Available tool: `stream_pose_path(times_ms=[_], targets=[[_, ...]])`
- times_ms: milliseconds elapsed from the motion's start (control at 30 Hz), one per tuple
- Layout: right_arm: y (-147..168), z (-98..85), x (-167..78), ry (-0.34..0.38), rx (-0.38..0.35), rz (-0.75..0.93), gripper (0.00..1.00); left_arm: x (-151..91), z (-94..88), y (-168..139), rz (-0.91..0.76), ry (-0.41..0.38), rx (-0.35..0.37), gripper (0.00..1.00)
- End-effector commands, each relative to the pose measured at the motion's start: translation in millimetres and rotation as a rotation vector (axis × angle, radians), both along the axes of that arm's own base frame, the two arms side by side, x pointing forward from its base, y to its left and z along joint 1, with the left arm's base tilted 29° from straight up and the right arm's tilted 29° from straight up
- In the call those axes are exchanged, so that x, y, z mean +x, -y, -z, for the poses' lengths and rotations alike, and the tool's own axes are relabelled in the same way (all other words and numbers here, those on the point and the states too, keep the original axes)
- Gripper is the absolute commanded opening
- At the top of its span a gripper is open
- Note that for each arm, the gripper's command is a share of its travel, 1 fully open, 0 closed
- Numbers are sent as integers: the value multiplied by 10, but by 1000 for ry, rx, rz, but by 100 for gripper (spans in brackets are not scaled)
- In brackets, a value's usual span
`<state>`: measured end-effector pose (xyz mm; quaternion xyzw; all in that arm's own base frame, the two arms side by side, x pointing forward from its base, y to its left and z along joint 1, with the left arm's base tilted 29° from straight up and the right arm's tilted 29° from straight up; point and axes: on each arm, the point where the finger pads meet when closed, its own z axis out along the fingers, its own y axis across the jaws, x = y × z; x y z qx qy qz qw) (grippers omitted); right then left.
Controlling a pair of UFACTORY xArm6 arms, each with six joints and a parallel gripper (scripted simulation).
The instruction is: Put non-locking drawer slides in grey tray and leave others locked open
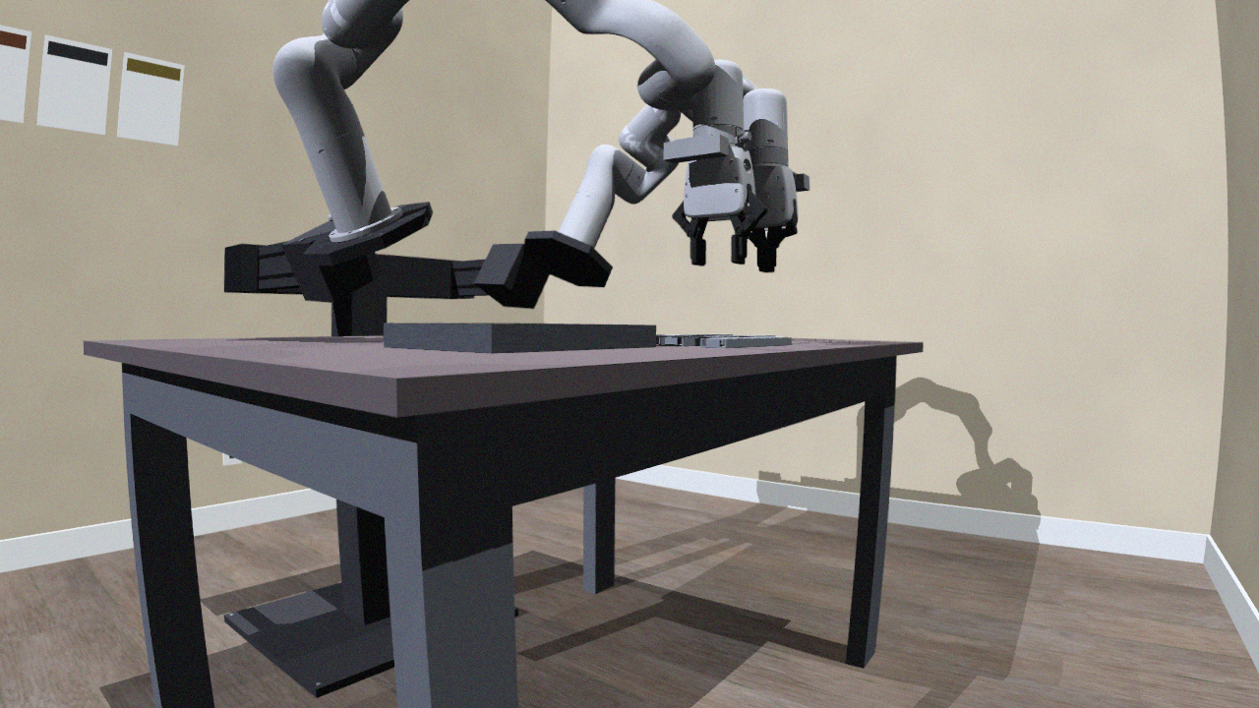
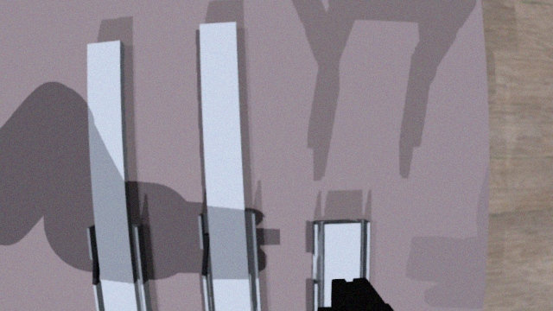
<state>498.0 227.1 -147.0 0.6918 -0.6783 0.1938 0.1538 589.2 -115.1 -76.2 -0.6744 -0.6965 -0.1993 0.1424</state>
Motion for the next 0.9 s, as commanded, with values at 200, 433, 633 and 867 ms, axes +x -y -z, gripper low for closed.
stream_pose_path(times_ms=[200, 433, 633, 867], targets=[[-6, -30, 210, 3, 2, -1, 67, 220, 112, 262, -5, -6, 5, 0], [26, 24, 242, 3, 2, -1, 67, 225, 116, 269, -5, -6, 5, 0], [85, 130, 253, 3, 2, -1, 67, 225, 116, 269, -5, -6, 5, 0], [244, 422, 286, 3, 2, -1, 67, 226, 115, 269, -5, -6, 5, 0]])
